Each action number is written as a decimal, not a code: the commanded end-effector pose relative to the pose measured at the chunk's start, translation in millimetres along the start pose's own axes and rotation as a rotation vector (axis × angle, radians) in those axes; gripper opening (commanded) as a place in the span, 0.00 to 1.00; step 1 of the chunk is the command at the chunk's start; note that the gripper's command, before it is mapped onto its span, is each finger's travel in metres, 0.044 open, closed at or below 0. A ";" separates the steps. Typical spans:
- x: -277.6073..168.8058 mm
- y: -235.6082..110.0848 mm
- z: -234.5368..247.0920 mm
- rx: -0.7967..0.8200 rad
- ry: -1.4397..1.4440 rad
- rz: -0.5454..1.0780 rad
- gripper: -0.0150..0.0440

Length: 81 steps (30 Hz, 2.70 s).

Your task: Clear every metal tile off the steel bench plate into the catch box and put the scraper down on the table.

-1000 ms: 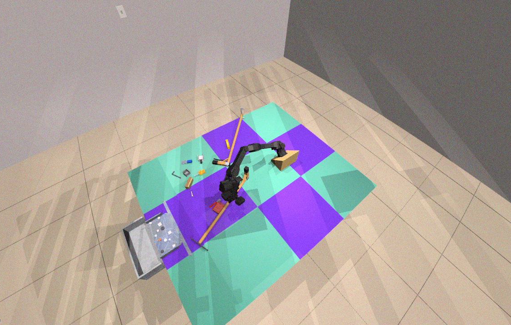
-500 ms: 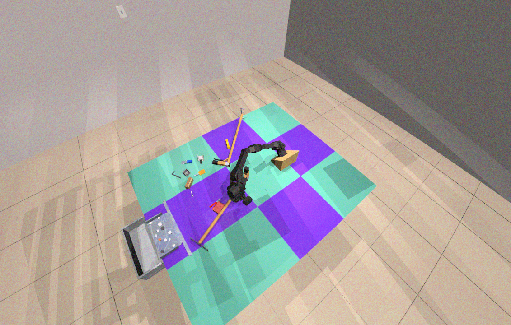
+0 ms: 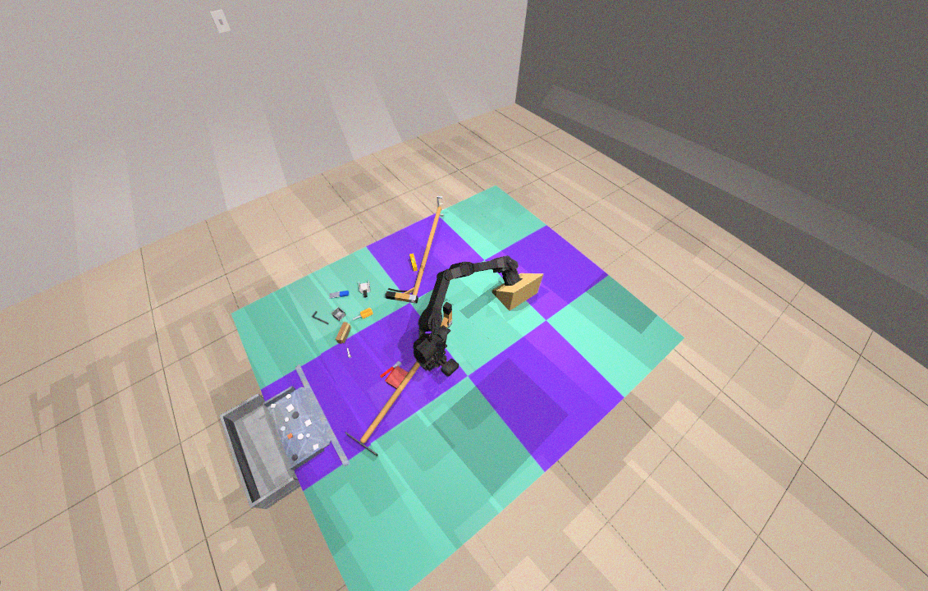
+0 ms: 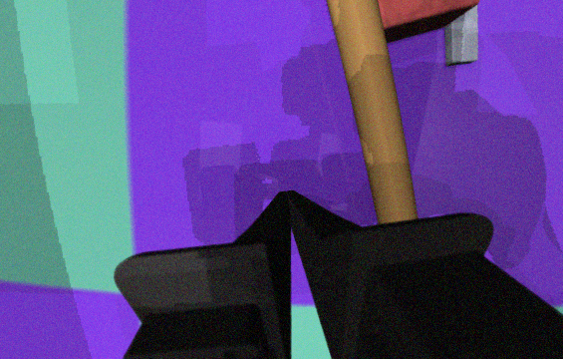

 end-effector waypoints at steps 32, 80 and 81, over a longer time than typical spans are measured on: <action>0.1 7.7 -27.2 -0.008 0.017 -0.004 0.25; -0.8 11.1 -72.8 -0.019 0.052 -0.009 0.25; -0.9 11.2 -73.7 -0.019 0.053 -0.009 0.25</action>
Point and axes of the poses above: the point midway between the two fingers, 35 mm back from their tips, its own y axis out along the fingers, its own z axis across the jaws, x = y × z, the point moved 8 cm from there along -y, back along the fingers, and after that the axes turned 13 degrees about -y, right-handed, at the moved point
